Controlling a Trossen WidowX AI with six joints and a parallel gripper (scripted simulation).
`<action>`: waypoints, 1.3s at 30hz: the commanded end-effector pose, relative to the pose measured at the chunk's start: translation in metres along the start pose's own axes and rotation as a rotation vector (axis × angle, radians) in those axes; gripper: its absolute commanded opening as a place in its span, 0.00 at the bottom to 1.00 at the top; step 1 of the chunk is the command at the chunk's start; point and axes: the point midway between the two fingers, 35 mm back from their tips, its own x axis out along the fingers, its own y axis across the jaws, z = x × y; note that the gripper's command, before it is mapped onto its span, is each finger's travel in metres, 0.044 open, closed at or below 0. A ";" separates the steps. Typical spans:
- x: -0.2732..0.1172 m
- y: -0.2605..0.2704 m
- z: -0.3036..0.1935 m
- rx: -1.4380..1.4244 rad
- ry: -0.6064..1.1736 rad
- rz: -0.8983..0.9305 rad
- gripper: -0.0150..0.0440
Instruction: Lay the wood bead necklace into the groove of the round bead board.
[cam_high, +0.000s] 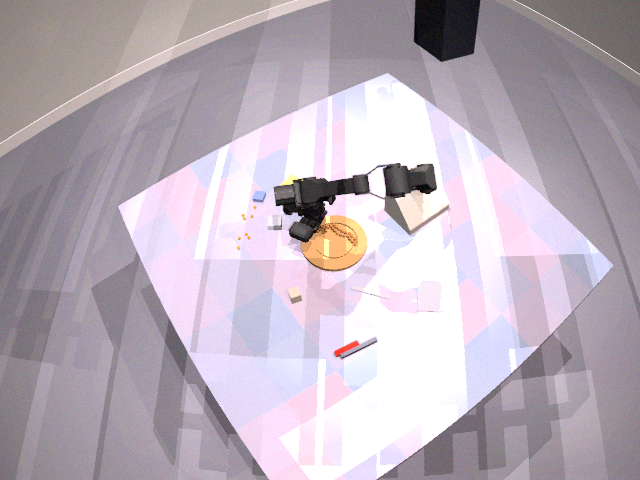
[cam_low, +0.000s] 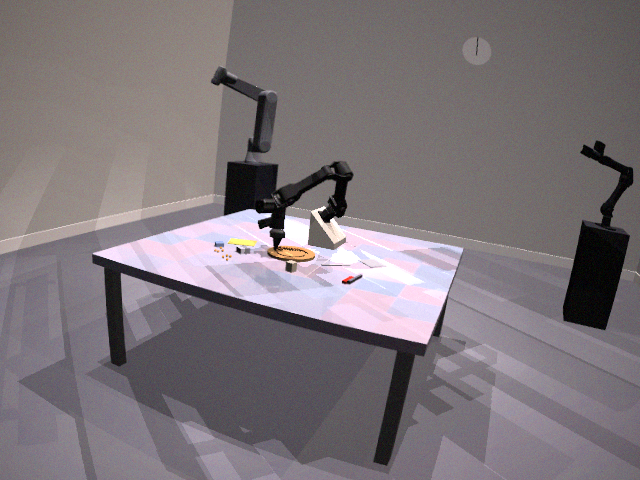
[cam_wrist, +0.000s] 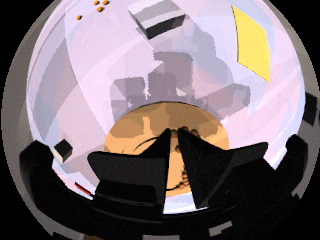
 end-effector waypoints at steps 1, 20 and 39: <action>0.004 0.000 -0.004 0.004 0.014 -0.003 0.25; 0.004 0.000 -0.004 0.004 0.014 -0.003 0.25; 0.000 0.000 0.000 0.000 0.000 0.000 0.30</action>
